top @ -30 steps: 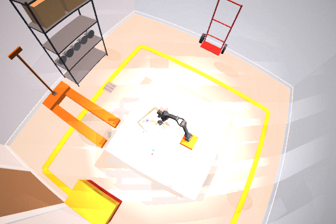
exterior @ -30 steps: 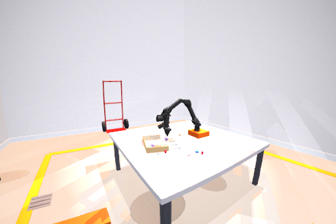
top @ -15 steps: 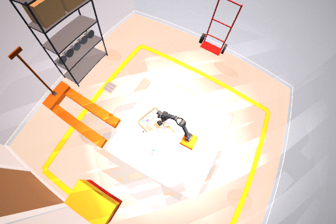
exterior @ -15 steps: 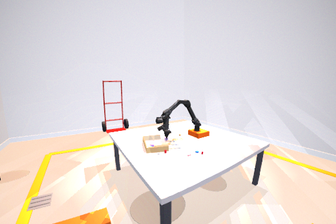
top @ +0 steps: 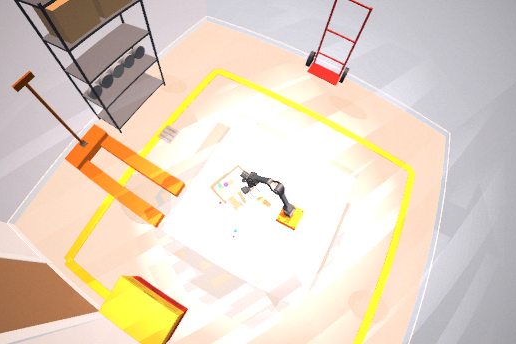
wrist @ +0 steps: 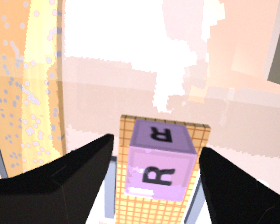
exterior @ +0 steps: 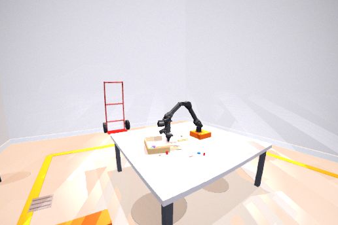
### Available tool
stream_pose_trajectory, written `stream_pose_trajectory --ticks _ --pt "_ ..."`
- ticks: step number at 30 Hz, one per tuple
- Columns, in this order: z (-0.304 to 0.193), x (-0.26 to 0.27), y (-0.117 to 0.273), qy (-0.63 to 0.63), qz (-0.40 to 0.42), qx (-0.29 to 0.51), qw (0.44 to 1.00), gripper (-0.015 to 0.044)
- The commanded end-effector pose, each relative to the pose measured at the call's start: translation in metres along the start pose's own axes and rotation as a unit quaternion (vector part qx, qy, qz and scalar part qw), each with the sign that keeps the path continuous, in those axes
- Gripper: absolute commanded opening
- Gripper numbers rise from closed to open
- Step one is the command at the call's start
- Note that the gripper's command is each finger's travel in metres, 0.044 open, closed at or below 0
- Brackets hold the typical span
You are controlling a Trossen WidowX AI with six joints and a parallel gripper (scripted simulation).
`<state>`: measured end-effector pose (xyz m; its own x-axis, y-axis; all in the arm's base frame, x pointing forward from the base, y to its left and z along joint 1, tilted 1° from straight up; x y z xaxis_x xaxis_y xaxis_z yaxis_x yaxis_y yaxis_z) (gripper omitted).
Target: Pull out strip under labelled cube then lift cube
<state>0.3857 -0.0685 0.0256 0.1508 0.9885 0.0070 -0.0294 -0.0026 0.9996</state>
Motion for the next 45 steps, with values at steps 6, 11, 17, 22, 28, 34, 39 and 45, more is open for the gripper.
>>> stream_pose_trajectory --ticks 6,11,17,22,28,34,39,45 --pt "-0.001 0.000 -0.002 0.000 0.000 0.002 1.000 0.0224" --pt "-0.001 0.000 -0.002 0.000 0.000 0.002 1.000 0.0132" --pt "-0.001 0.000 -0.002 0.000 0.000 0.002 1.000 0.0072" --pt "-0.009 0.000 0.006 0.000 0.000 0.003 1.000 0.0000" --pt "-0.031 0.001 0.023 0.001 0.000 0.004 1.000 0.0000" --pt "-0.054 0.001 0.037 0.002 0.001 0.006 1.000 0.0000" --pt "-0.060 0.001 0.041 0.003 0.001 0.006 1.000 0.0000" --pt "-0.077 0.002 0.041 0.003 0.001 0.007 1.000 0.0000"
Point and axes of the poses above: the point midway between the two fingers, 35 mm back from their tips, its own y axis back along the fingers, its own x axis across the jaws, z = x × y, the point moved 3 cm from there along y, back along the fingers, and after that the axes turned 12 degrees about y, right-handed, at the moved point
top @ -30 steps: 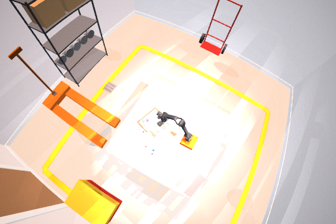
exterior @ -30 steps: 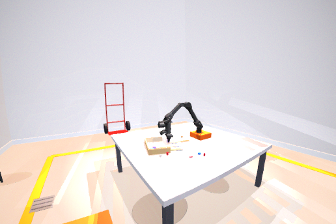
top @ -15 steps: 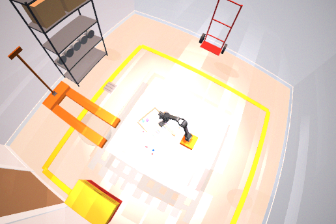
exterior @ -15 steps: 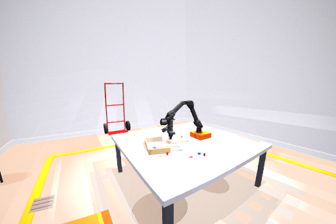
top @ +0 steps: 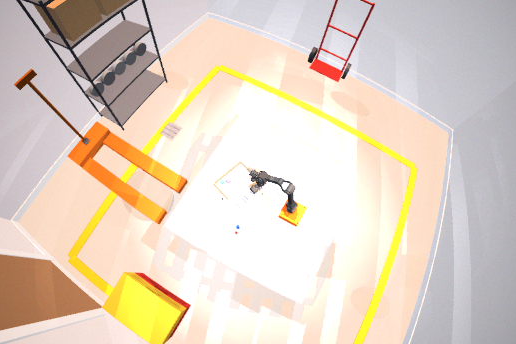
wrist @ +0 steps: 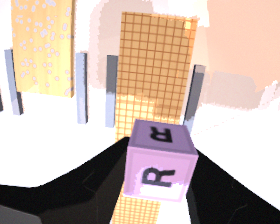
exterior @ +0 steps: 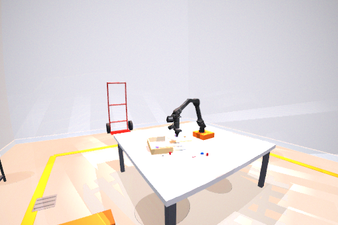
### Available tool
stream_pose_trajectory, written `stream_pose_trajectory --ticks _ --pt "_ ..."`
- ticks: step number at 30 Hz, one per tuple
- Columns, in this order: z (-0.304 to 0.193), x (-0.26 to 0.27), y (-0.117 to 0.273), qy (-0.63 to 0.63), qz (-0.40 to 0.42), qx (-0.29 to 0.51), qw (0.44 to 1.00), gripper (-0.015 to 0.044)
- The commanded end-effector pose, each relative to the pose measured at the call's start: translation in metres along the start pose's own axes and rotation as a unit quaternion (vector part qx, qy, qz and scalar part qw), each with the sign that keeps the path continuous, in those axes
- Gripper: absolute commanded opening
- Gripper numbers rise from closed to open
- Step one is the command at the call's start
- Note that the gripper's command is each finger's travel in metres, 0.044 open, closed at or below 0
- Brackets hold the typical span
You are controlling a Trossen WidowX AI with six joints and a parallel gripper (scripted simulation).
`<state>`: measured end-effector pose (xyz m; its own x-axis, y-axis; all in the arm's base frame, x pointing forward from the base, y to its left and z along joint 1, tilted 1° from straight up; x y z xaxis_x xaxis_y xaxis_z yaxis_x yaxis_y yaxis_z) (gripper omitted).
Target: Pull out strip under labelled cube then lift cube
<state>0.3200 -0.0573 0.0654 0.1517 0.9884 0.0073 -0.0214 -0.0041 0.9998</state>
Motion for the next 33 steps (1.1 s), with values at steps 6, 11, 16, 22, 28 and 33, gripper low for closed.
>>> stream_pose_trajectory --ticks 6,11,16,22,28,33 --pt "-0.022 0.001 0.000 0.003 0.000 0.003 1.000 0.0000" --pt "-0.021 0.000 0.026 0.003 0.000 0.003 1.000 0.0000" --pt "-0.021 0.001 0.035 0.003 0.000 0.003 1.000 0.0000" --pt "-0.021 0.001 0.035 0.003 0.000 0.003 1.000 0.0000" --pt "-0.021 0.001 0.035 0.003 0.000 0.003 1.000 0.0000" --pt "-0.021 0.001 0.035 0.003 0.000 0.003 1.000 0.0000"
Point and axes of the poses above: the point midway between the two fingers, 35 mm back from their tips, its own y axis back along the fingers, its own x axis across the jaws, z = x × y, the point moved 3 cm from there along y, back along the fingers, and after that the axes turned 12 degrees about y, right-handed, at the moved point
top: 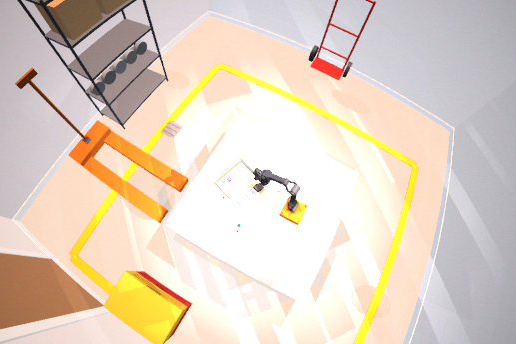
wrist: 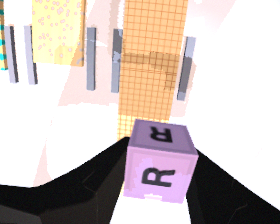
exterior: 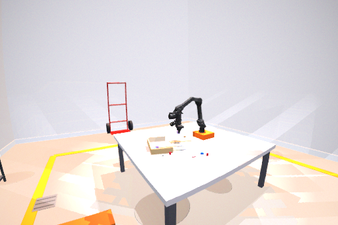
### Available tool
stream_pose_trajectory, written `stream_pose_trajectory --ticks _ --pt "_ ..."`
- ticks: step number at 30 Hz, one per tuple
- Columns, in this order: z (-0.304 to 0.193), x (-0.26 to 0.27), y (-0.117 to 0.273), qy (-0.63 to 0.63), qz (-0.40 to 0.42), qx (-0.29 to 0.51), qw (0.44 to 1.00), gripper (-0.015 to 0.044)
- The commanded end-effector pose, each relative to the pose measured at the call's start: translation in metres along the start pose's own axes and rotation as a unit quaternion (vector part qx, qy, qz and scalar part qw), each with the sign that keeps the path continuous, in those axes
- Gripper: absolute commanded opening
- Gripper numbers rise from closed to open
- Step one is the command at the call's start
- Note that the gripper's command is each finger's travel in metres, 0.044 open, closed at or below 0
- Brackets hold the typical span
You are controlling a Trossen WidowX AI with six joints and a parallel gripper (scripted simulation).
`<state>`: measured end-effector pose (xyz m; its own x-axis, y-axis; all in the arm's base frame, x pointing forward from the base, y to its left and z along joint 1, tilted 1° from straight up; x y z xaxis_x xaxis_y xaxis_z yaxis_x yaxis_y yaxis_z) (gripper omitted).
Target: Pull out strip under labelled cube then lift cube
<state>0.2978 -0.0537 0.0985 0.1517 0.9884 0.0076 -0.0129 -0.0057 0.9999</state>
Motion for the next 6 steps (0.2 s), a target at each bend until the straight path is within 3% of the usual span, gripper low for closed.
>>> stream_pose_trajectory --ticks 1,6 --pt "0.0006 0.0000 0.0012 0.003 0.000 -0.001 1.000 0.0000" --pt "0.0006 0.0000 0.0012 0.003 0.000 -0.001 1.000 0.0000"
Point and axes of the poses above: the point midway between the two fingers, 35 mm back from their tips, its own y axis back along the fingers, its own x axis across the jaws, z = x × y, the point moved 3 cm from there along y, back along the fingers, and after that the axes turned 12 degrees about y, right-handed, at the moved point
